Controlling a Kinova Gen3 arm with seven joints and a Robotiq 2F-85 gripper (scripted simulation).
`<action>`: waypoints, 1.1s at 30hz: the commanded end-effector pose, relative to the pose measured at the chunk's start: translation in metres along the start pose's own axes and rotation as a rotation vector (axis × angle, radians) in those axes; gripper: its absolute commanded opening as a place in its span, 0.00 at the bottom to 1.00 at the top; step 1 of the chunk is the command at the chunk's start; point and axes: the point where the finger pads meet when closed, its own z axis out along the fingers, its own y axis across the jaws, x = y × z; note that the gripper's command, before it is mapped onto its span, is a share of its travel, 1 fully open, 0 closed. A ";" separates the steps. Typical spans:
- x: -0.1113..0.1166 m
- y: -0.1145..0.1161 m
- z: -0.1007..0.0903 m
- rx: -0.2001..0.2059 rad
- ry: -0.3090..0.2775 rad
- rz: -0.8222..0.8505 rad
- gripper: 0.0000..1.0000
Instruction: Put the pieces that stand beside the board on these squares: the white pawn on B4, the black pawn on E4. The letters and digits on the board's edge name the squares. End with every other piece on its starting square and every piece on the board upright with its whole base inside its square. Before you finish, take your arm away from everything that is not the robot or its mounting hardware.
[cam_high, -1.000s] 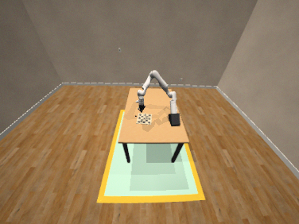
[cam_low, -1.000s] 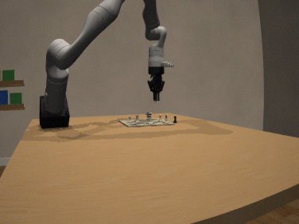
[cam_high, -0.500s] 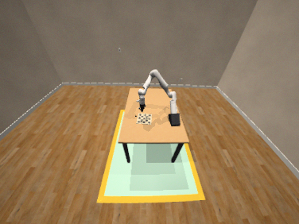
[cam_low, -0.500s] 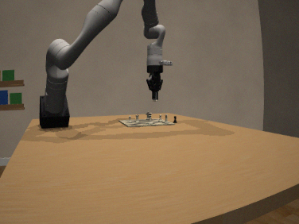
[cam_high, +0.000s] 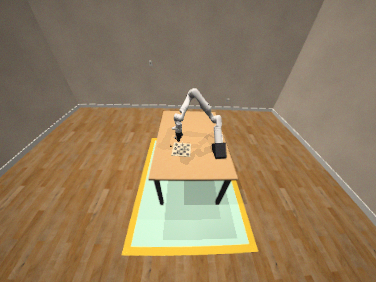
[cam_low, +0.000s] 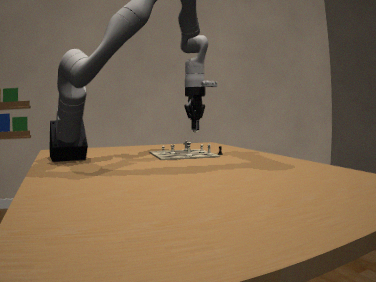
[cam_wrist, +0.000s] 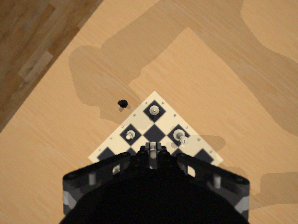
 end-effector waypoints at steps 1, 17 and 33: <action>-0.001 0.001 0.010 -0.005 -0.001 -0.001 0.00; 0.000 0.002 0.070 -0.005 -0.001 -0.001 0.00; 0.000 0.002 0.078 -0.005 -0.001 -0.001 0.00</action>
